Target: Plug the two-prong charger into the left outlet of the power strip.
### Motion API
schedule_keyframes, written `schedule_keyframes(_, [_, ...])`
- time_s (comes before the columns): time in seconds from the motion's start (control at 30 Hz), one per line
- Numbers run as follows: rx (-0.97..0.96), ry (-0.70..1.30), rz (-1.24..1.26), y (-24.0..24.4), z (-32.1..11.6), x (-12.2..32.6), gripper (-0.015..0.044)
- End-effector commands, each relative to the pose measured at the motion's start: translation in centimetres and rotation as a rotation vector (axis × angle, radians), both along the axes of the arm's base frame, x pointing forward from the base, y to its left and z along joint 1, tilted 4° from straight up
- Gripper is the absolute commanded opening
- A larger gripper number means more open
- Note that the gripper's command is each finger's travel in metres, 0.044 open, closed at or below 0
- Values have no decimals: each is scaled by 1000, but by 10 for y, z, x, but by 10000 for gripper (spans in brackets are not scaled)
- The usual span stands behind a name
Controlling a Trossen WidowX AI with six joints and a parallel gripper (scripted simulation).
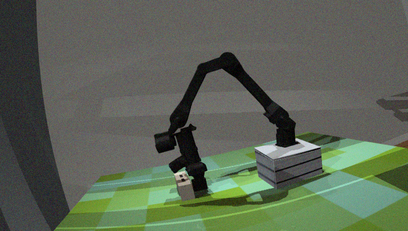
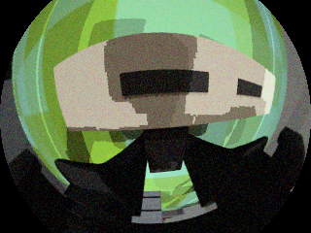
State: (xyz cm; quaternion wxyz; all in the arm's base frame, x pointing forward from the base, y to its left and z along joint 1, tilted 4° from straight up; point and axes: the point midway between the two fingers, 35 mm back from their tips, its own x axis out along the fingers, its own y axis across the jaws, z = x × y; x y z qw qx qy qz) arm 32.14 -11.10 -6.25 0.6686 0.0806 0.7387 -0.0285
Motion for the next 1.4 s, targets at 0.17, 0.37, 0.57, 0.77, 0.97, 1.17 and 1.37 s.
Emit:
schedule_keyframes(0.17, [-7, -26, -1, -2, 0, 13, 0])
schedule_keyframes(0.37, [-7, -27, -1, -2, 0, 15, 0])
schedule_keyframes(0.57, [-7, -27, -1, -3, 0, 17, 0])
schedule_keyframes(0.77, [-7, -27, -1, -3, 1, 20, 0])
schedule_keyframes(0.97, [-7, -27, -1, -4, 2, 22, 0])
schedule_keyframes(1.17, [-7, -27, -1, -4, 3, 23, 0])
schedule_keyframes(1.37, [-7, -27, -1, -4, 3, 23, 0])
